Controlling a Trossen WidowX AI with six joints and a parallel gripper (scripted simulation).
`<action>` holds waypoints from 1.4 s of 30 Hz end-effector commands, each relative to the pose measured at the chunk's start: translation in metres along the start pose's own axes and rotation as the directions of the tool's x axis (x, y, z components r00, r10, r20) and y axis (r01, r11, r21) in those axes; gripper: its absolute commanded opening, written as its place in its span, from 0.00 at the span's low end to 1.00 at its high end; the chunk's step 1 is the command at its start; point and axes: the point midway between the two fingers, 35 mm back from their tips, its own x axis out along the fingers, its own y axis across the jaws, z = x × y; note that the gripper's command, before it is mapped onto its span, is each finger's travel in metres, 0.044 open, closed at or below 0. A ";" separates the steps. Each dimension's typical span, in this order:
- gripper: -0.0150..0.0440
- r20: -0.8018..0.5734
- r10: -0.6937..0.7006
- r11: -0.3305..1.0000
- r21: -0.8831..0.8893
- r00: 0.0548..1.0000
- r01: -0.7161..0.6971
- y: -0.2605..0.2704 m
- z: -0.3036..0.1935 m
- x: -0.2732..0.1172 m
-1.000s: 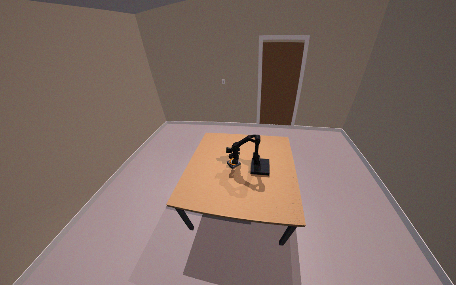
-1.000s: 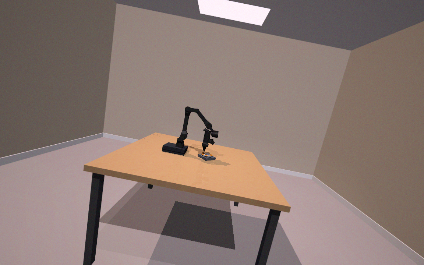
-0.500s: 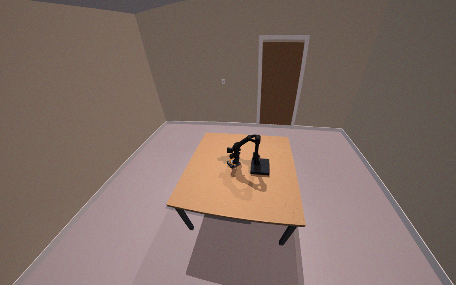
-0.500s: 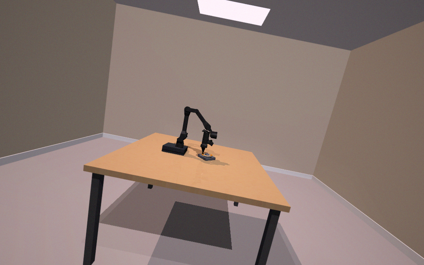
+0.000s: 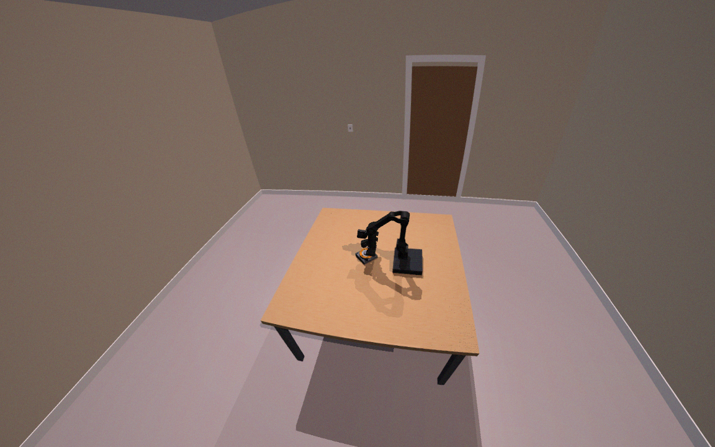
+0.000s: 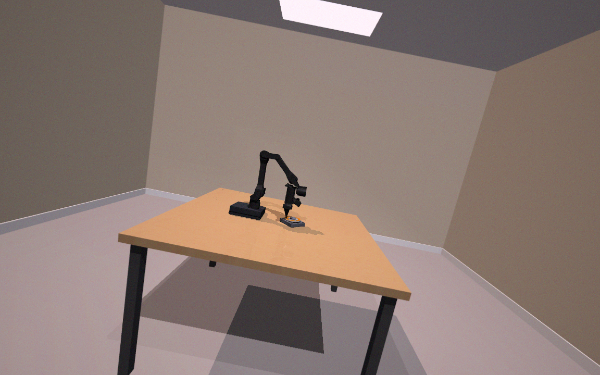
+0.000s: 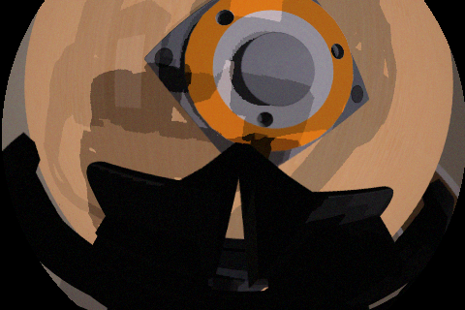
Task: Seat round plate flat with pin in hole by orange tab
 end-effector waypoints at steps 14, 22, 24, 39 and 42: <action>0.25 -0.008 -0.007 1.000 -0.001 1.000 0.007 -0.018 -0.004 0.002; 0.25 -0.008 -0.008 1.000 -0.001 1.000 0.008 -0.026 -0.001 0.002; 0.25 -0.008 -0.008 1.000 -0.001 1.000 0.008 -0.029 0.000 0.002; 0.25 -0.007 -0.010 1.000 -0.001 1.000 0.010 -0.045 0.009 0.001; 0.25 -0.007 -0.010 1.000 -0.001 1.000 0.010 -0.048 0.011 0.001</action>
